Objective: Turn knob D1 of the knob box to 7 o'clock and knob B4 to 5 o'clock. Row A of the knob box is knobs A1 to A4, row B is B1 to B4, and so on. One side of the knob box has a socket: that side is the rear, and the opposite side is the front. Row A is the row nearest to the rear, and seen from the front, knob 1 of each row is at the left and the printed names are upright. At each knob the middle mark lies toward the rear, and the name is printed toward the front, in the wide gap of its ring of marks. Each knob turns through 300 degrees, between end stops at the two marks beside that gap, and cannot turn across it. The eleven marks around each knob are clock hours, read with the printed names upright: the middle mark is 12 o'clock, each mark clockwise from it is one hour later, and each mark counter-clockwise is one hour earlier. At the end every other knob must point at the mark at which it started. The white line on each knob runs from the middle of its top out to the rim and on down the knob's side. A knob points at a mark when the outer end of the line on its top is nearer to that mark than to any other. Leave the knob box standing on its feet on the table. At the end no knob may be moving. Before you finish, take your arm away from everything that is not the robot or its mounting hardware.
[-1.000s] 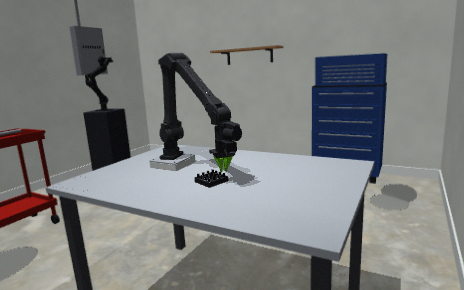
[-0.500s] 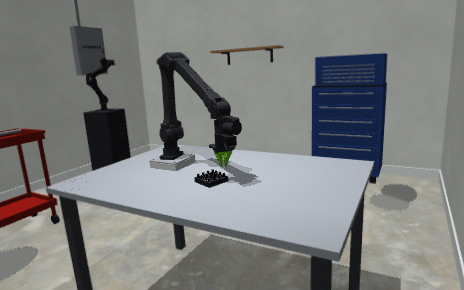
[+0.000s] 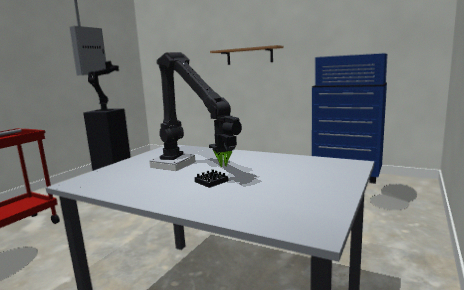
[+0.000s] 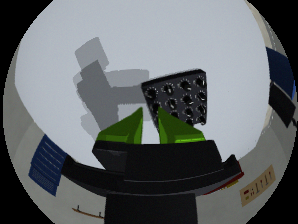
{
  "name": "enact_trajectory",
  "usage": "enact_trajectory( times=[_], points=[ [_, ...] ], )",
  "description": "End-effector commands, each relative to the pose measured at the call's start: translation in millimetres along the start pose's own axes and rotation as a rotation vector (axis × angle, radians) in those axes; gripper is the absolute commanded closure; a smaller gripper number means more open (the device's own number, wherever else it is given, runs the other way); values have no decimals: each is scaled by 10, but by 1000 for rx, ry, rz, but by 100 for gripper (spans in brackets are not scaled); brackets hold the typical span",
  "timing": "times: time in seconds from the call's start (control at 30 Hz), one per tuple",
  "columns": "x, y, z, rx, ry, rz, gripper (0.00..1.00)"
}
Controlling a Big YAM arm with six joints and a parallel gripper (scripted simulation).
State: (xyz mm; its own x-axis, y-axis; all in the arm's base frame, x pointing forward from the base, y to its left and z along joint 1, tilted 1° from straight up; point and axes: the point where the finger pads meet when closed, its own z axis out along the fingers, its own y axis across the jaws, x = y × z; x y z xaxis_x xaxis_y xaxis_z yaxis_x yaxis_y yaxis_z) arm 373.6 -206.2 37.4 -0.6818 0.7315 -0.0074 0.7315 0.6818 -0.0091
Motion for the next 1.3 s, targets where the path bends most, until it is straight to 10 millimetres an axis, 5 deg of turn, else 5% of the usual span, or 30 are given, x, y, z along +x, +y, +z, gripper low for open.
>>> enact_trajectory(
  times=[0.0,0.9,0.93,1.27],
  points=[
    [-191,96,-169,-18,-49,-19,80],
    [-191,96,-169,-18,-49,-19,80],
    [-192,96,-173,-18,-50,-19,0],
    [-232,114,-488,-27,-76,-18,0]
  ],
)
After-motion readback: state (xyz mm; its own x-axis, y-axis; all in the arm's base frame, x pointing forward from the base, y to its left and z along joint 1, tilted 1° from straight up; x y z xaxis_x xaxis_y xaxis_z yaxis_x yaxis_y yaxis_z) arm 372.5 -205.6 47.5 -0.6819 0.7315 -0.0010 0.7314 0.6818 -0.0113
